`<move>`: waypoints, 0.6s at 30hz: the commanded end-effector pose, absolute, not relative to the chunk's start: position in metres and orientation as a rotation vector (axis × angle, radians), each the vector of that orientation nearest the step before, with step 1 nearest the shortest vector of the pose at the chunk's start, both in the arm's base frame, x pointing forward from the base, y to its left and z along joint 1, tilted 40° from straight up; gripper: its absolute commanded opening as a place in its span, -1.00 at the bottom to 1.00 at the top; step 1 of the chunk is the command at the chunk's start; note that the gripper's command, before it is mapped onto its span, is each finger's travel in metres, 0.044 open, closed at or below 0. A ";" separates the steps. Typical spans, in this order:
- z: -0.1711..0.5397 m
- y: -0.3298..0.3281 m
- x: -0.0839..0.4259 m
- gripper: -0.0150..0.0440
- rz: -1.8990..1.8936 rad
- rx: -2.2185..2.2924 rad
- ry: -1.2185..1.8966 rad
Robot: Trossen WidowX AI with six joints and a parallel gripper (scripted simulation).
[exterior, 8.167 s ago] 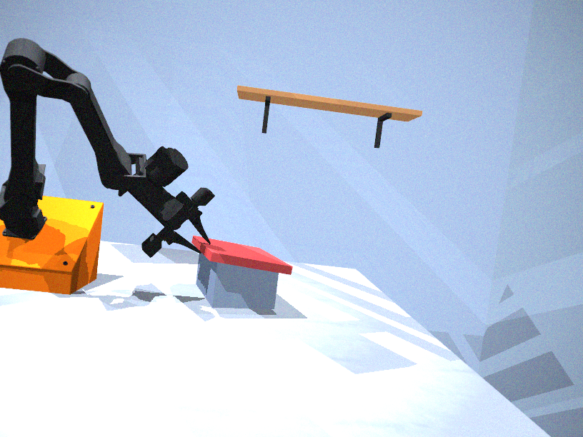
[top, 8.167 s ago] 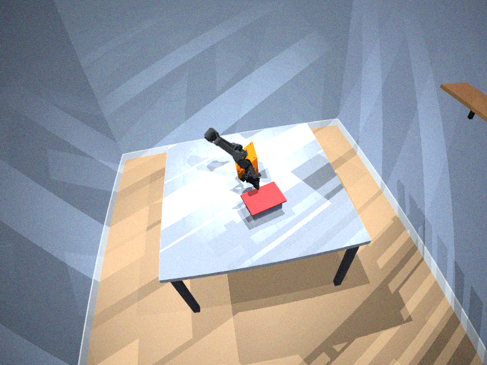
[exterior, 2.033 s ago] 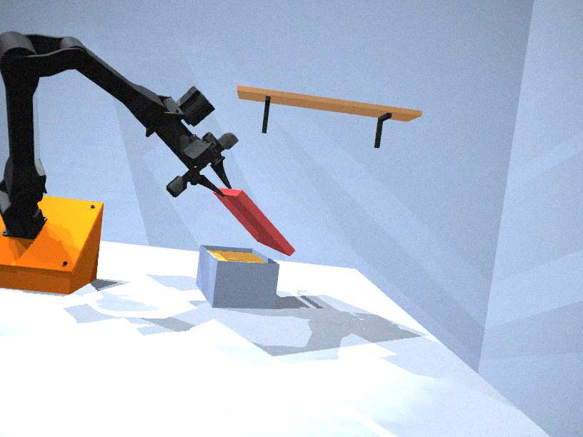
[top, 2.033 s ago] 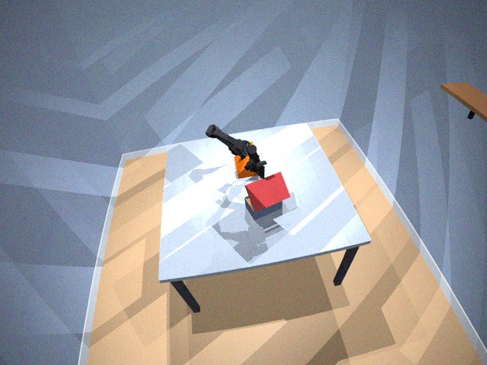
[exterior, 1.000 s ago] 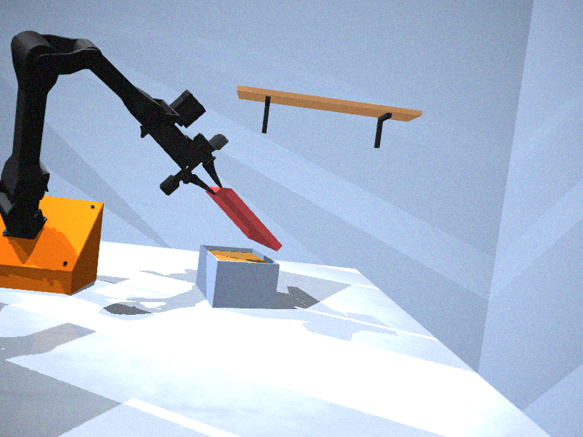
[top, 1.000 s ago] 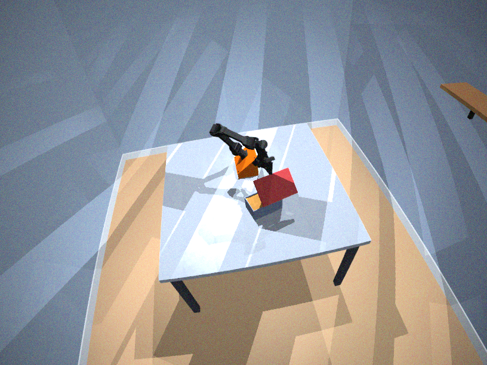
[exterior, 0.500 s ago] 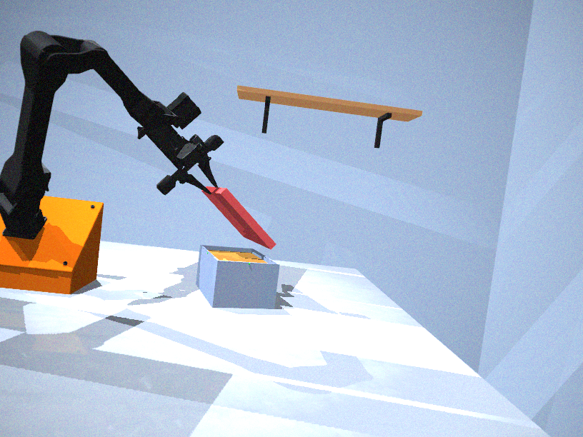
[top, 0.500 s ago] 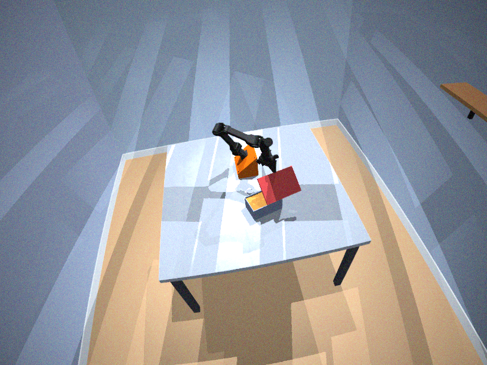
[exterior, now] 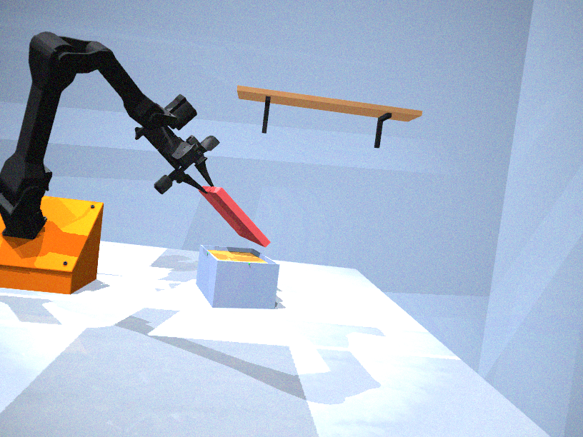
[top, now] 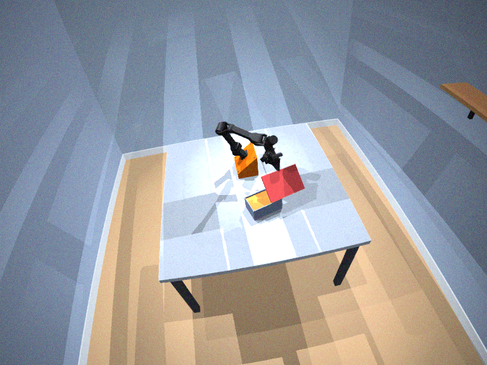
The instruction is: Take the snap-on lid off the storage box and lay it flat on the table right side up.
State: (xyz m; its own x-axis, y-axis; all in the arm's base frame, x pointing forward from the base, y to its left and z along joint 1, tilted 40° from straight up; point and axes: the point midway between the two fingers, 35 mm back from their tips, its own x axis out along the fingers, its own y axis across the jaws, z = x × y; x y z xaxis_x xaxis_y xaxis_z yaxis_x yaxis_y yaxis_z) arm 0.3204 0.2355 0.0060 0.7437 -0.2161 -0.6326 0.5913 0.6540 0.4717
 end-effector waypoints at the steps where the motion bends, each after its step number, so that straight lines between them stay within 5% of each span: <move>1: 0.007 0.246 0.319 -0.49 -0.475 0.737 0.558; 18: -0.013 0.270 0.304 -0.49 -0.475 0.739 0.559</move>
State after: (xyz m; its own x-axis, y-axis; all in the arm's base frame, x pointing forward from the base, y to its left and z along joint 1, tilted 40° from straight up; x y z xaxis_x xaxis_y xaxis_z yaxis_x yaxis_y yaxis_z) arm 0.3051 0.2605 -0.0149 0.7431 -0.2150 -0.6337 0.5917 0.6534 0.4722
